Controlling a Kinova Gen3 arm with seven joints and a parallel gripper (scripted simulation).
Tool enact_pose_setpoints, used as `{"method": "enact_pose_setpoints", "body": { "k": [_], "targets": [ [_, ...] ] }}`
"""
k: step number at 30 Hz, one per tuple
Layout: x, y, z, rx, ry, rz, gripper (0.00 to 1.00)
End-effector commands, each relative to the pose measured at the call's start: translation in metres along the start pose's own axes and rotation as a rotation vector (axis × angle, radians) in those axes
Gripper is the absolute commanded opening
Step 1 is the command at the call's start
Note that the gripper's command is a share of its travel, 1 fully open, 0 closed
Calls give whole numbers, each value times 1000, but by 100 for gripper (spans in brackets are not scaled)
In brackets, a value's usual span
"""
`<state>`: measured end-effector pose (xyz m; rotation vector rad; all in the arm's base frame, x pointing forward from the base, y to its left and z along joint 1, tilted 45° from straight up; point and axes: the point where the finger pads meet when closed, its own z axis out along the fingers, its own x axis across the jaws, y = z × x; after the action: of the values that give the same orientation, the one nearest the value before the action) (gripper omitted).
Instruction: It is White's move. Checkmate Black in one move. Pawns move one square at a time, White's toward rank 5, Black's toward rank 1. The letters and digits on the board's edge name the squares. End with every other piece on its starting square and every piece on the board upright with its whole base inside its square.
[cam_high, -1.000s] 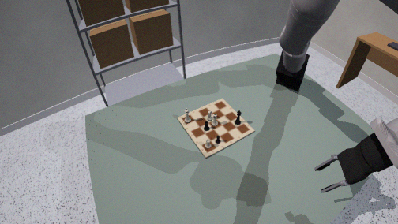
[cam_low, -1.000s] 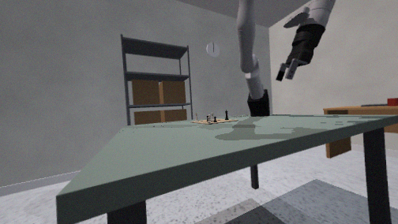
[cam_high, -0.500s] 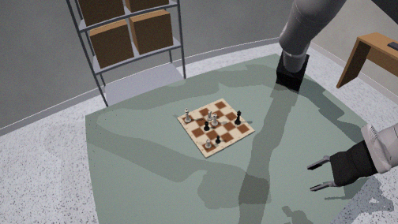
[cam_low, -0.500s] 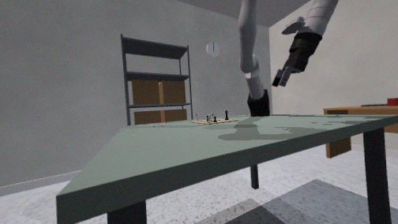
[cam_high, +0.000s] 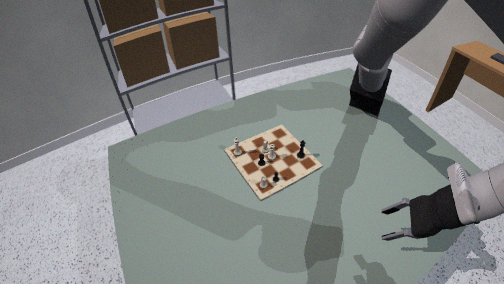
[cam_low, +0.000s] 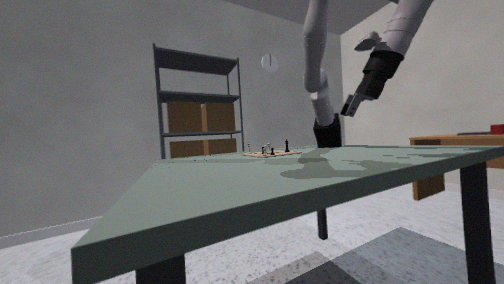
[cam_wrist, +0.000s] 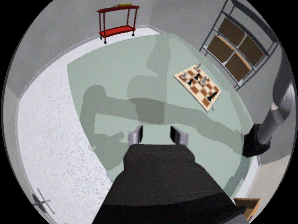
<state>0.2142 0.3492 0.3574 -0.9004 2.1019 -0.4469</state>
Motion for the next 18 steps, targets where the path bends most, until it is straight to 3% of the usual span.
{"method": "enact_pose_setpoints", "body": {
  "k": [1,6,7,15,16,18],
  "targets": [
    [1,-3,8,17,17,16,100],
    [1,-3,8,17,17,16,100],
    [6,-6,21,35,52,72,100],
    [6,-6,21,35,52,72,100],
    [11,-10,33,54,85,127,100],
    [11,-10,33,54,85,127,100]
  ]
}}
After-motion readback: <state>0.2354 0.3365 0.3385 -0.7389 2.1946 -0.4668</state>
